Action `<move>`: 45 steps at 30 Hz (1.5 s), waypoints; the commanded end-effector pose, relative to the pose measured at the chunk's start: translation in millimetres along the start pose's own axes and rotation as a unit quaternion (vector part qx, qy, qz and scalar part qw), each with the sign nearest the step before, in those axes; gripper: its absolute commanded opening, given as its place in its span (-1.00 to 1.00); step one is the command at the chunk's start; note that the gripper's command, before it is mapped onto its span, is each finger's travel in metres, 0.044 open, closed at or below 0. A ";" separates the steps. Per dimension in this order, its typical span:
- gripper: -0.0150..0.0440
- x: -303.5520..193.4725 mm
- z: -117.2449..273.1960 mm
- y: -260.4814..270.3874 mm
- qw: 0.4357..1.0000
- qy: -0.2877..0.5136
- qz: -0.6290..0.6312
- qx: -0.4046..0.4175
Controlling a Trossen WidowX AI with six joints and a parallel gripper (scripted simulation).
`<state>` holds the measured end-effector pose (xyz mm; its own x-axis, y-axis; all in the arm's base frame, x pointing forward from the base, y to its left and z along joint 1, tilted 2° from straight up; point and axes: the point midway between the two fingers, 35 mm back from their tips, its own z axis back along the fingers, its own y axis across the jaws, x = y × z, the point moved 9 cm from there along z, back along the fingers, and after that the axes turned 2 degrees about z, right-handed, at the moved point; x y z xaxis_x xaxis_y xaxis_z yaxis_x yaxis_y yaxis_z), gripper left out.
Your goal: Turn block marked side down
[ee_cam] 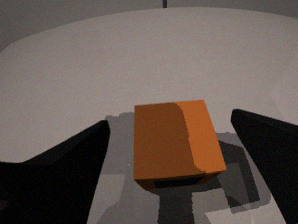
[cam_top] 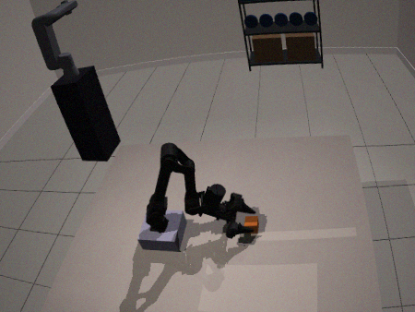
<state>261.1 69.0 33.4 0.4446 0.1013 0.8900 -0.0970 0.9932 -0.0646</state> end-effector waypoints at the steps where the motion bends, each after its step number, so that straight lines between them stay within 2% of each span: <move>1: 1.00 -0.4 0.1 -0.2 1.000 0.001 0.002 -0.002; 22: 1.00 0.4 -0.6 0.0 1.000 0.003 0.003 -0.002; 30: 1.00 47.6 -9.2 4.2 0.993 0.113 0.020 0.003; 38: 1.00 96.9 29.8 -2.1 0.965 0.261 0.003 0.007; 45: 1.00 101.0 35.5 -3.2 0.962 0.273 0.001 0.007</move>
<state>279.6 75.3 113.7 0.8272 0.1409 0.5439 -0.1184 0.9900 -0.0764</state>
